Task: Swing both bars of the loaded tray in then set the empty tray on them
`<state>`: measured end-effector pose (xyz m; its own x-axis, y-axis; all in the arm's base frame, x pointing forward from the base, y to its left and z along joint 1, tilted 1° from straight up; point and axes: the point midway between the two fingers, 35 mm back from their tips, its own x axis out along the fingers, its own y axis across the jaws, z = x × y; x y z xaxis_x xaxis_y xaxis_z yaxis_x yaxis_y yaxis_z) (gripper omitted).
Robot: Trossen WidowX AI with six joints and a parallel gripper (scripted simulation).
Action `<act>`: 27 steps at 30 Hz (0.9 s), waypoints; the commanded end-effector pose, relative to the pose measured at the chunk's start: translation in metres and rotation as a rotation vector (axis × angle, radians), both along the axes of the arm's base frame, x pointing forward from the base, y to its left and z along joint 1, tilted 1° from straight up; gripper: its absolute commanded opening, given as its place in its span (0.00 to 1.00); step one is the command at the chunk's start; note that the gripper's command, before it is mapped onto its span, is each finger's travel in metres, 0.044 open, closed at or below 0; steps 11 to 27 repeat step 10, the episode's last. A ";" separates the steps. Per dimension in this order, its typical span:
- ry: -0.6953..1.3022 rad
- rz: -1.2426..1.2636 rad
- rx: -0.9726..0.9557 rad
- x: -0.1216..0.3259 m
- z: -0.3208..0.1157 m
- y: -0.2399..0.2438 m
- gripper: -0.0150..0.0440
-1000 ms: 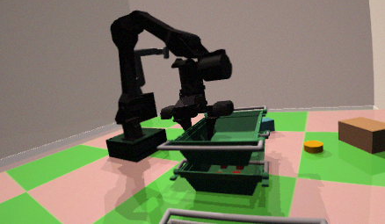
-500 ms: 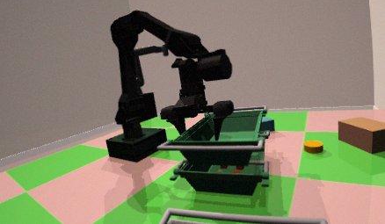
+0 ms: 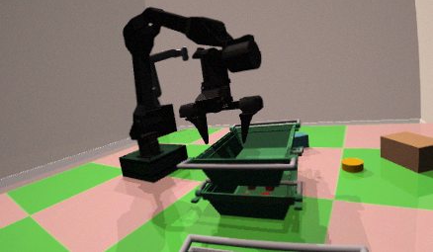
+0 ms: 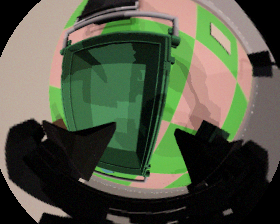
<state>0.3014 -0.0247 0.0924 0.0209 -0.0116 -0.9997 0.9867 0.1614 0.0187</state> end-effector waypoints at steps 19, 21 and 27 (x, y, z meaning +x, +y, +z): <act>-0.008 0.001 -0.004 -0.007 0.070 0.001 1.00; -0.008 0.001 -0.004 -0.007 0.070 0.001 1.00; -0.008 0.001 -0.004 -0.007 0.070 0.001 1.00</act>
